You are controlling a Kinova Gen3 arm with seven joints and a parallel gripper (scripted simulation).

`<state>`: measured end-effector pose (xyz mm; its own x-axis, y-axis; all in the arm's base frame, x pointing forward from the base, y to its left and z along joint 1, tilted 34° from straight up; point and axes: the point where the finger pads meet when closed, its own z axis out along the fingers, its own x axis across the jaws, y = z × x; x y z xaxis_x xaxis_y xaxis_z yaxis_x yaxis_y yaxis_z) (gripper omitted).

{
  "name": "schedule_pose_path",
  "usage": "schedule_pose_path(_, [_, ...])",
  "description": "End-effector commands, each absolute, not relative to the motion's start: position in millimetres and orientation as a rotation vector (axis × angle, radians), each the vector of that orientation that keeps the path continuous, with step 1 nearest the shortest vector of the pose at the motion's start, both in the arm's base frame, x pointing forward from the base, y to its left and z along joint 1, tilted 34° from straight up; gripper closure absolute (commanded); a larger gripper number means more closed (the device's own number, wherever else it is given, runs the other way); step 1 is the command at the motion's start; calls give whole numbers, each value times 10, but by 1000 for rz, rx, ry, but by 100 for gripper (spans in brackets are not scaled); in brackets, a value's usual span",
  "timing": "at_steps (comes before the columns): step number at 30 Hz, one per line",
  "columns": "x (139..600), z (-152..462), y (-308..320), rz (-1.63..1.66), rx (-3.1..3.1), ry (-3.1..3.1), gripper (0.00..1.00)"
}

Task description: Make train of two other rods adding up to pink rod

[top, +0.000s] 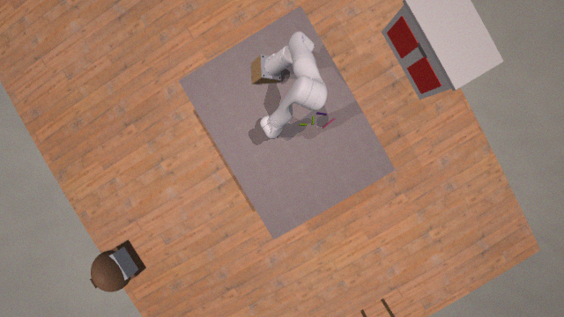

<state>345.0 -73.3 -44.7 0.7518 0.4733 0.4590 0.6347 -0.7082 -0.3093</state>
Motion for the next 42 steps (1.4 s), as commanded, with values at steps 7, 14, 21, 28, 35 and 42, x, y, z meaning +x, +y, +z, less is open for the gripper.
schedule_pose_path(7, [3452, -446, -739, -484, -2498, -840, 46])
schedule_pose_path(14, [3452, -446, -739, -484, -2498, -840, 46])
schedule_pose_path(21, [3452, -446, -739, -484, -2498, -840, 46])
schedule_pose_path(28, [3452, -446, -739, -484, -2498, -840, 46])
schedule_pose_path(35, [3452, -446, -739, -484, -2498, -840, 76])
schedule_pose_path(42, [3452, -446, -739, -484, -2498, -840, 76])
